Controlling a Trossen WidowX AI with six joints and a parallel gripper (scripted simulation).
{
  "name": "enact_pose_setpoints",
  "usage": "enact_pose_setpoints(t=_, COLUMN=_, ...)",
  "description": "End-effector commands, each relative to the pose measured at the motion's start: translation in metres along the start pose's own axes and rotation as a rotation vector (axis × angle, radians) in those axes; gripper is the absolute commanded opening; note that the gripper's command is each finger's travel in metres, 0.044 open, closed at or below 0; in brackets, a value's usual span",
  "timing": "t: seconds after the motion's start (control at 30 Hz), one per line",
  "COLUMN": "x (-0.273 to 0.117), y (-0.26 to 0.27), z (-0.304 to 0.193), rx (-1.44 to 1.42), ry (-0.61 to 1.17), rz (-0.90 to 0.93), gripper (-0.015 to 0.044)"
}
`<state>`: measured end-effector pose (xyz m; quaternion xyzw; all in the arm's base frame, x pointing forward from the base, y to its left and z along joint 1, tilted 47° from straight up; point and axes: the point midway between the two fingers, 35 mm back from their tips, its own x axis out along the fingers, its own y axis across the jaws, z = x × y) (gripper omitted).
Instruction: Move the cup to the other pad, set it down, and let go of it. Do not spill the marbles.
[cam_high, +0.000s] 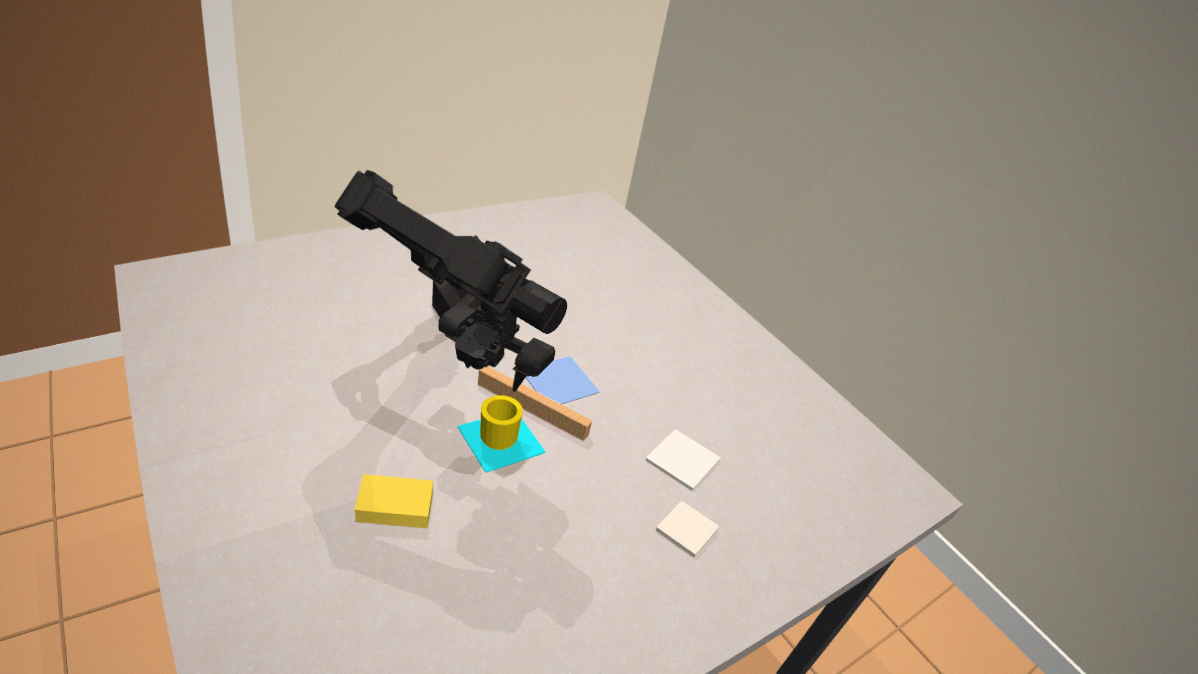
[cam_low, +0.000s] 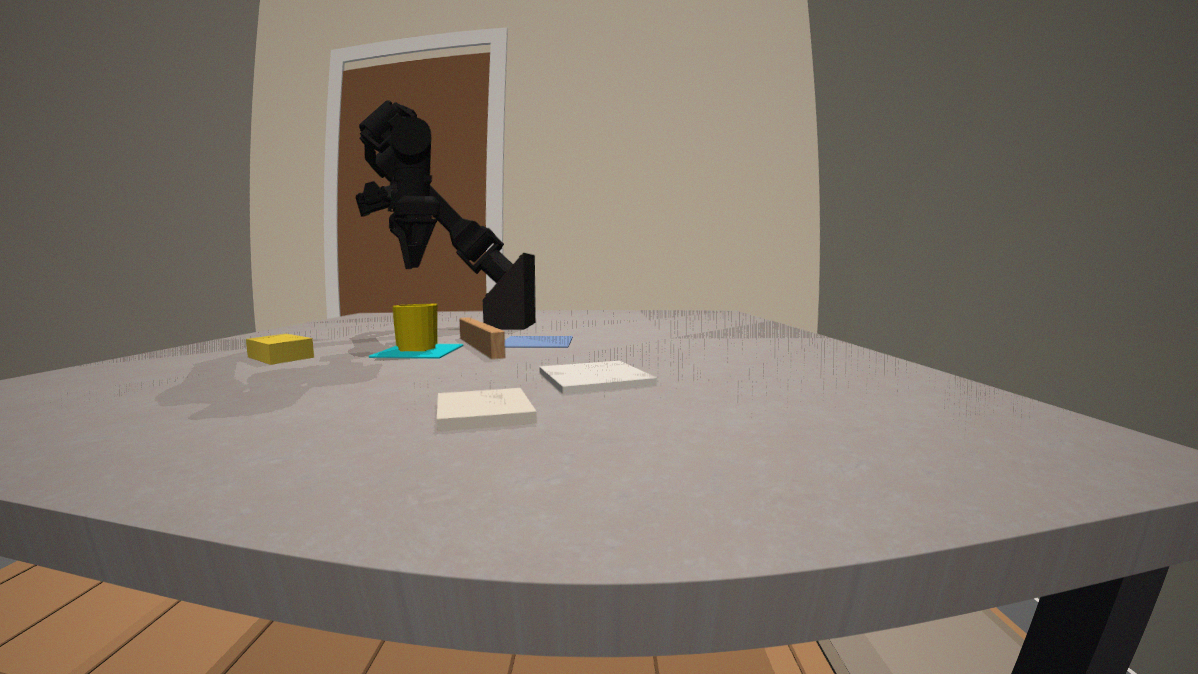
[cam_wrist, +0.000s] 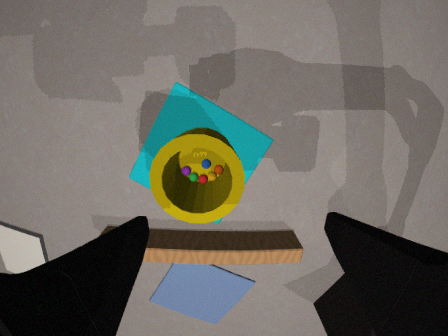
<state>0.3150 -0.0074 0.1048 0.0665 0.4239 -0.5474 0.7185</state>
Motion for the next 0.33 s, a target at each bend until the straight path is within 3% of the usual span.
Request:
enact_pose_setpoints(t=0.0, x=-0.012, y=0.001, z=0.000, rx=0.005, ry=0.005, rz=0.002, gripper=0.0440)
enact_pose_setpoints(t=0.3, x=-0.018, y=0.000, z=0.001, rx=0.001, ry=-0.001, rz=0.003, gripper=0.0440)
